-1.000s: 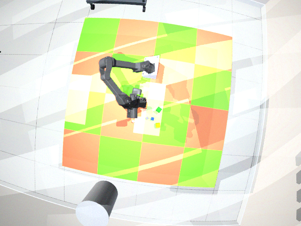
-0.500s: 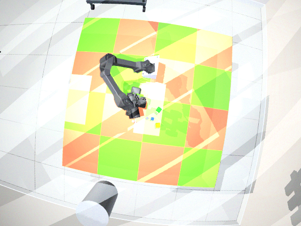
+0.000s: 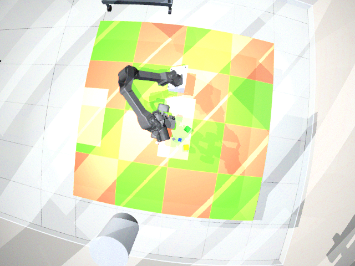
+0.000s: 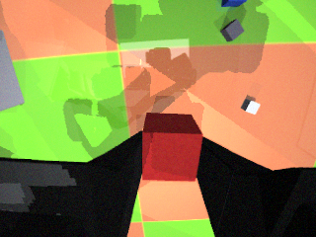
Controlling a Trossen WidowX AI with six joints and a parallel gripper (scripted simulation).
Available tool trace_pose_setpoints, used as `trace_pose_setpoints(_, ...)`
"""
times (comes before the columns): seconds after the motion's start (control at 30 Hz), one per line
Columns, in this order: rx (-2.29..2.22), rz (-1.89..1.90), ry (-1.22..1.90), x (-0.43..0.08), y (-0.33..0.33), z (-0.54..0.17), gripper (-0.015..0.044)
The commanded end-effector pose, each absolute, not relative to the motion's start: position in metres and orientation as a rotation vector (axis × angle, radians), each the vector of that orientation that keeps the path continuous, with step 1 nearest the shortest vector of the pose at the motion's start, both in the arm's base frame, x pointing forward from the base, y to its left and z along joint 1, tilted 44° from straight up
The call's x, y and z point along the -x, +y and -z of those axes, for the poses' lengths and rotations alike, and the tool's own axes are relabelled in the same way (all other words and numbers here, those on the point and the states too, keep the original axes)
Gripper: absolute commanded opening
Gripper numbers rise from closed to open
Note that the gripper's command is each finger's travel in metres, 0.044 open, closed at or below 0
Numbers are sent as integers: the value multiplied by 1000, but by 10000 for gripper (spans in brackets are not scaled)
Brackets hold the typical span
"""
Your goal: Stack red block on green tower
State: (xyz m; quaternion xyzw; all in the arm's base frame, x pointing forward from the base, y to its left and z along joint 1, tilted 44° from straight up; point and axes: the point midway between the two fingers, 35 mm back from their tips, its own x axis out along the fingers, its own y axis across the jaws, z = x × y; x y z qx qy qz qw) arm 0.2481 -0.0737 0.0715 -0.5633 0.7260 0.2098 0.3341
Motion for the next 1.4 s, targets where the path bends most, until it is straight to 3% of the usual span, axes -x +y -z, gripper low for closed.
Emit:
trace_pose_setpoints(0.0, 1468, -552, 1886, -260, -58, -58, 0)
trace_pose_setpoints(0.83, 1466, -547, 1888, -285, 31, 34, 0)
trace_pose_setpoints(1.37, 1468, -545, 1889, -281, 11, 59, 0)
